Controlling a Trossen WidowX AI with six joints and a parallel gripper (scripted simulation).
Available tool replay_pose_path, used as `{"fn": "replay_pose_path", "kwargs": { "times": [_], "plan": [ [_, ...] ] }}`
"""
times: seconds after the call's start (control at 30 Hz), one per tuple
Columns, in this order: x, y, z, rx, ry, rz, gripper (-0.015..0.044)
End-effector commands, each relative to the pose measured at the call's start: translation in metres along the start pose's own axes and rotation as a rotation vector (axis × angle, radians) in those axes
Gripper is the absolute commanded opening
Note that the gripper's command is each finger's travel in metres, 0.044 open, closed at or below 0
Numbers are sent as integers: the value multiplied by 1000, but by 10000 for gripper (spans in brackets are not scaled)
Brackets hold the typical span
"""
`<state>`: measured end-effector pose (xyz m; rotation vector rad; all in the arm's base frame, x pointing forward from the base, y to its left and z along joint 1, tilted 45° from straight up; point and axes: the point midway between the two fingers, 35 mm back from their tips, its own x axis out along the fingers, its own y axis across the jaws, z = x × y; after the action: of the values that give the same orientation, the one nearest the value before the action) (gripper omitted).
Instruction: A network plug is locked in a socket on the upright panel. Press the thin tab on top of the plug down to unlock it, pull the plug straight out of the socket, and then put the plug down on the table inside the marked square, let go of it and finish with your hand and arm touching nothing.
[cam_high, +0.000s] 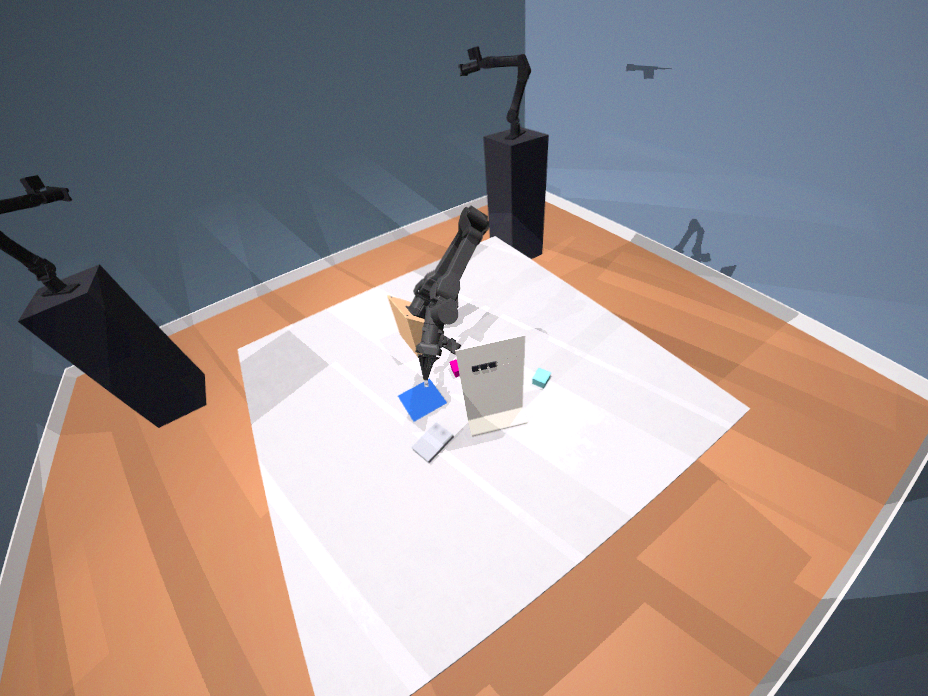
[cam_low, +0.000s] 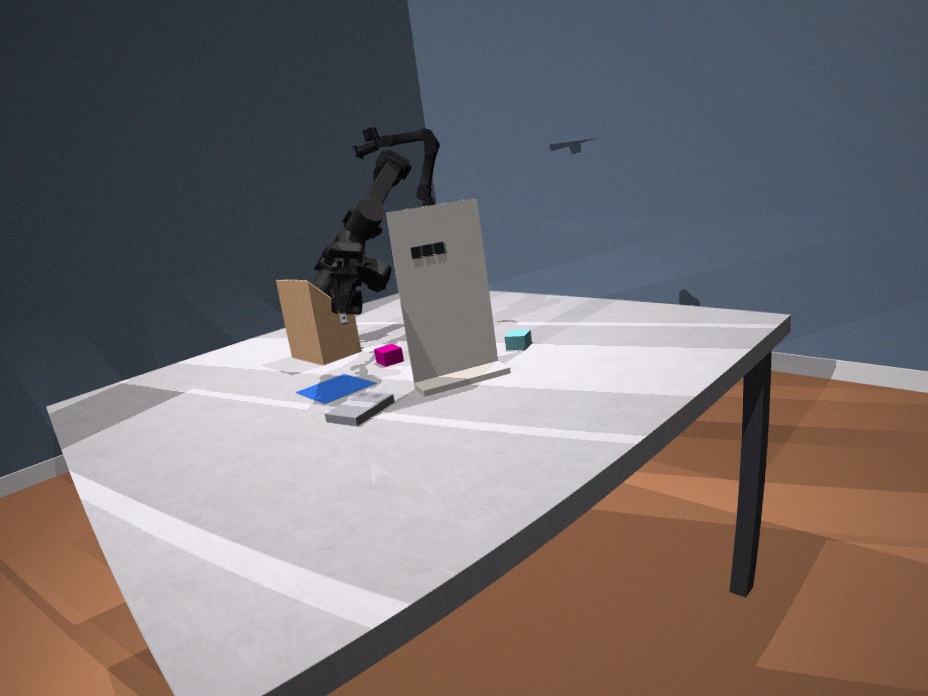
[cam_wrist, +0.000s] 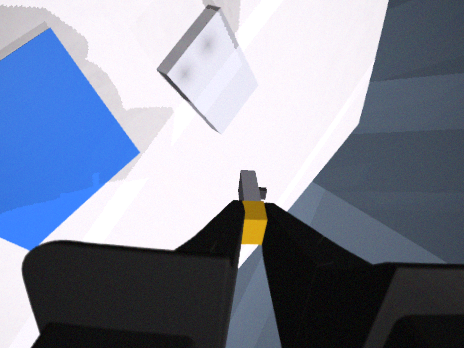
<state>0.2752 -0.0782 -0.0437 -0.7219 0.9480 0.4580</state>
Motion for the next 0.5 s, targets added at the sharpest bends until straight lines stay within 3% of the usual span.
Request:
{"fn": "replay_pose_path", "kwargs": {
  "times": [0.0,0.47],
  "plan": [
    [7,11,-8,-2,-28,50,0],
    [21,41,-27,8,-129,161,0]
  ]
}}
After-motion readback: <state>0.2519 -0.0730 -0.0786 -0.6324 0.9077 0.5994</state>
